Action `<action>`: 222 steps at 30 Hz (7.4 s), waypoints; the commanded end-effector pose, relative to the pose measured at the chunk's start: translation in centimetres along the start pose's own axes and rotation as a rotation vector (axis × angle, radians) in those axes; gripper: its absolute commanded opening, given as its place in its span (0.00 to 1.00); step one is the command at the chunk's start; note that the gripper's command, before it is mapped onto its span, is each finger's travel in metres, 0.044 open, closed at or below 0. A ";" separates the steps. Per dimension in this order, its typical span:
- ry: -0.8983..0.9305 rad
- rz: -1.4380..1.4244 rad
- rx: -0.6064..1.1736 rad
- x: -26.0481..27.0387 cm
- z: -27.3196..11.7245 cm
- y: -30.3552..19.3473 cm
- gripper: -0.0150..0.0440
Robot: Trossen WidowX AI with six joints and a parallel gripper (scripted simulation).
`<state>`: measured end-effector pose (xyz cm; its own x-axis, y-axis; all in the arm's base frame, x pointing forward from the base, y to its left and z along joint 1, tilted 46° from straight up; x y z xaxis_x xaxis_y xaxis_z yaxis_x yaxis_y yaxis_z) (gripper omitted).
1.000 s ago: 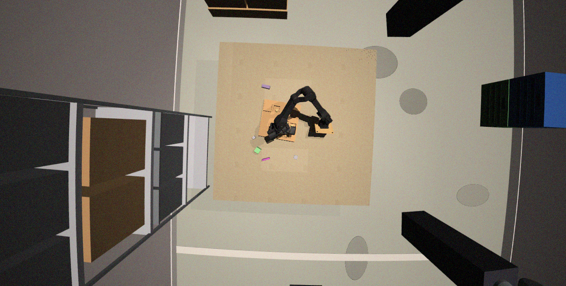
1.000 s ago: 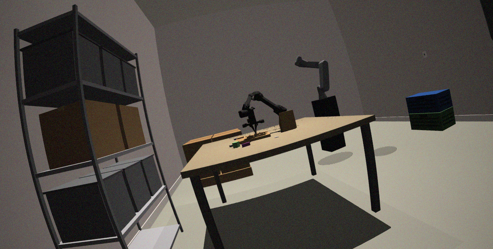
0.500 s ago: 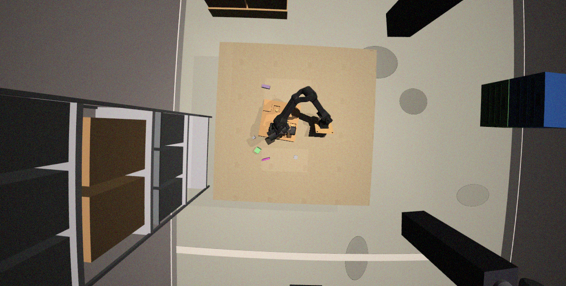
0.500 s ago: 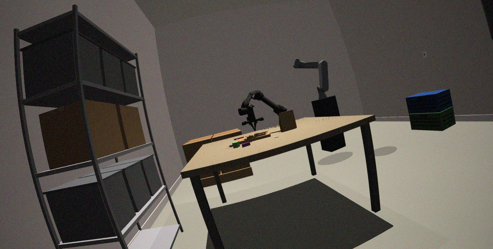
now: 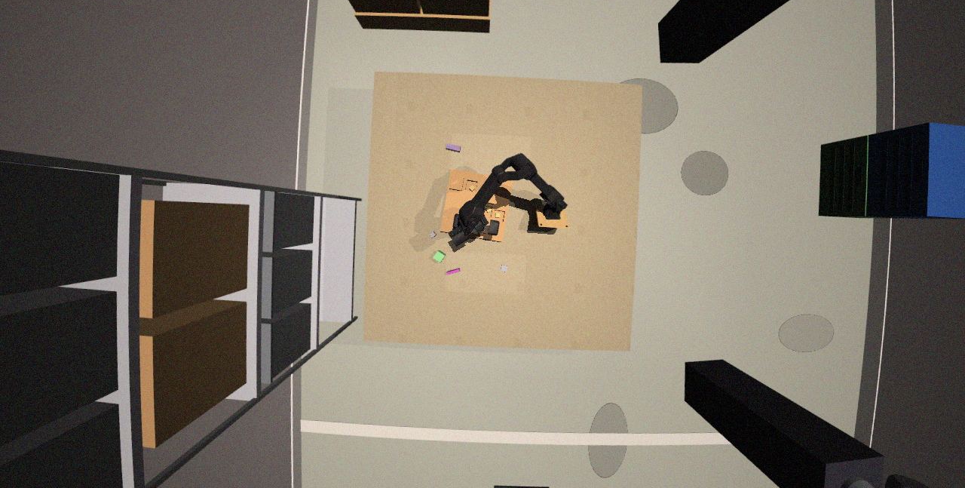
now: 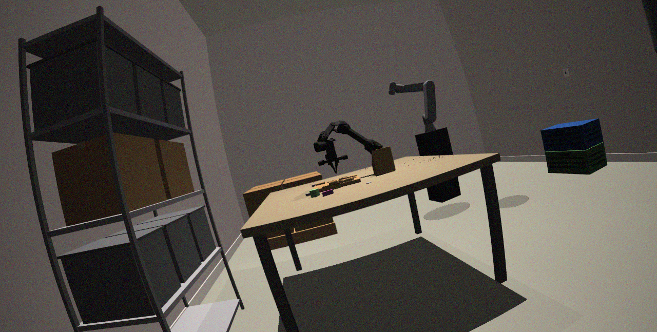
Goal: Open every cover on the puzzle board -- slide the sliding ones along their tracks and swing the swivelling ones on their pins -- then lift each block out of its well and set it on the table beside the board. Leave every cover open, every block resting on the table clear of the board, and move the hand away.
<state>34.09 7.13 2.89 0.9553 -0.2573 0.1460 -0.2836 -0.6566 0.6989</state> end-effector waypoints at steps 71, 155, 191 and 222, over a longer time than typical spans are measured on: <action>-0.004 0.003 -0.003 0.0 5.2 -0.2 0.25; -0.001 0.007 -0.005 8.1 5.9 0.2 0.25; 0.000 0.007 -0.006 11.1 5.8 3.2 0.25; 0.000 0.007 -0.004 11.3 2.1 3.2 0.25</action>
<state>43.73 0.25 4.98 0.9548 -0.2584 0.1469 -0.2844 -0.6513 0.7035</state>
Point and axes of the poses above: the point midway between the two fingers, 35 mm back from their tips, its own z axis out along the fingers, its own x axis across the jaws, y = z × x, the point moved 9 cm from there along -z, back along the fingers, and after that the axes turned 4 degrees about z, right-handed, at the moved point
